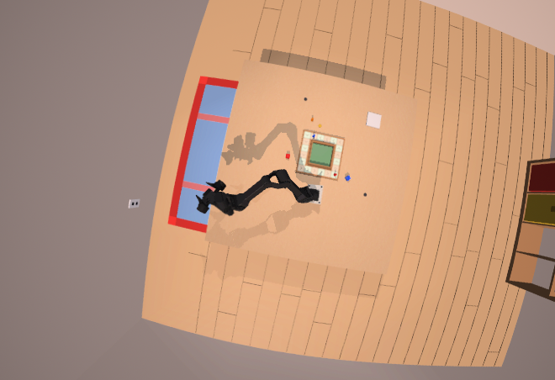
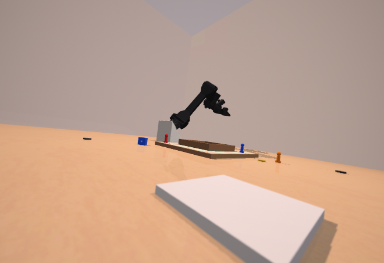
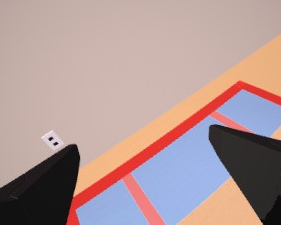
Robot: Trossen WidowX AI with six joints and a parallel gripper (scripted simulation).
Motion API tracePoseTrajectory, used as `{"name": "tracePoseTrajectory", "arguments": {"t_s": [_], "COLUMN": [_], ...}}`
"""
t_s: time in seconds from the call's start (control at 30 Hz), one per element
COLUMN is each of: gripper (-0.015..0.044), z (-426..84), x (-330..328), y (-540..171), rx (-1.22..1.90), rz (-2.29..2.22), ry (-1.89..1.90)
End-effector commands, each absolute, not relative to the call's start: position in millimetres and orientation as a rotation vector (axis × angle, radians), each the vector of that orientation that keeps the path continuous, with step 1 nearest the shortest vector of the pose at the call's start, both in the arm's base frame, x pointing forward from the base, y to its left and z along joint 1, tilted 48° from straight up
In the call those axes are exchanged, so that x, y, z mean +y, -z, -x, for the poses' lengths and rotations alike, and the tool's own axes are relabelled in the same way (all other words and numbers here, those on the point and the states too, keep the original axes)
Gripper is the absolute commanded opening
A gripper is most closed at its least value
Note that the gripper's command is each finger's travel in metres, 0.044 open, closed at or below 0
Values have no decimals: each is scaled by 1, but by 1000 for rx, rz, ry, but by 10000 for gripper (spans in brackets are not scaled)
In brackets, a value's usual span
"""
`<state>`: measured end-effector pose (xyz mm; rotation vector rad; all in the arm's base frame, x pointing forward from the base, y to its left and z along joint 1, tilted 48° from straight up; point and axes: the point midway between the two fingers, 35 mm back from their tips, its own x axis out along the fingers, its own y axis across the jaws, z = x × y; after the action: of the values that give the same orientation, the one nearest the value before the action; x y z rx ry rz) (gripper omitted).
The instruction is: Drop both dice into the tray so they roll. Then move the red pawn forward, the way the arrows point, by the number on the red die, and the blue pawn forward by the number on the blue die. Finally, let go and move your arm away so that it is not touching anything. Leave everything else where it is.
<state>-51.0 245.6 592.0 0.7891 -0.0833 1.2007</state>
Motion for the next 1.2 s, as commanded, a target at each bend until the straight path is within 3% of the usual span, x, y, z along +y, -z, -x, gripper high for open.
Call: {"name": "tracePoseTrajectory", "arguments": {"t_s": [0.0,0.13,0.67,0.9,1.17], "gripper": [374,275,275,275,275], "z": [51,43,-80,-163,-238], "x": [246,263,340,342,286], "y": [-592,-586,-496,-409,-303], "rx": [-87,-156,-235,1,434], "rz": [-786,-698,-91,164,255], "ry": [-1200,-1185,-1024,-998,-949]}}
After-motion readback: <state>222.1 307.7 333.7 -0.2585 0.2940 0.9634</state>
